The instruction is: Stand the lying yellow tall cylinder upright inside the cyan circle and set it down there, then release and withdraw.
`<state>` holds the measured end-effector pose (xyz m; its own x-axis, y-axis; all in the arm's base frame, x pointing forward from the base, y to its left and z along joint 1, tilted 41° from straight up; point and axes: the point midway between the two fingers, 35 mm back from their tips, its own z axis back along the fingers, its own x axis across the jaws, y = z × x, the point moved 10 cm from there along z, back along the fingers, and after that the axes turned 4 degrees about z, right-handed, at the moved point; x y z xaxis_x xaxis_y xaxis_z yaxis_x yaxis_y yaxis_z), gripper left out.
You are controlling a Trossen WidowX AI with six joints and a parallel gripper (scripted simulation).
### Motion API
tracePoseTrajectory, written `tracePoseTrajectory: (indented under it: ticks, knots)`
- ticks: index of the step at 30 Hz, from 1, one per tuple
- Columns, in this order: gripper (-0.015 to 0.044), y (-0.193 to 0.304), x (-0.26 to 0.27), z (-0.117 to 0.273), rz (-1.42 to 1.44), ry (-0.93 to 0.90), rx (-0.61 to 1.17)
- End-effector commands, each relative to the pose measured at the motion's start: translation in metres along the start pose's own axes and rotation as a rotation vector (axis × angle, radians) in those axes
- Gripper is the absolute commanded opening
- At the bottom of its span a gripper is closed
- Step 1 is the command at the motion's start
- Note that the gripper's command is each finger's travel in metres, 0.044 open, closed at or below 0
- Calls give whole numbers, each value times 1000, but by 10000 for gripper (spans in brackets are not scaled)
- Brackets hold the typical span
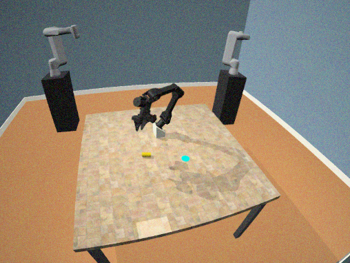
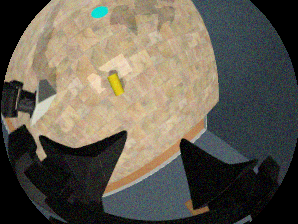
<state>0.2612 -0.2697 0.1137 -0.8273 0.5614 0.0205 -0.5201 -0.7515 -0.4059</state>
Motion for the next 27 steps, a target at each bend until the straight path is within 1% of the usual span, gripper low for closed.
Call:
tracePoseTrajectory:
  ticks: [1, 14, 18, 20, 27]
  knots:
    - [309, -9, 4, -22, 92, -88, -40]
    - [309, -49, 27, -94, 475, -388, -218]
    - [309, -51, 29, -97, 493, -403, -229]
    - [309, -52, 31, -105, 493, -402, -229]
    - [309, -62, 66, -182, 493, -402, -231]
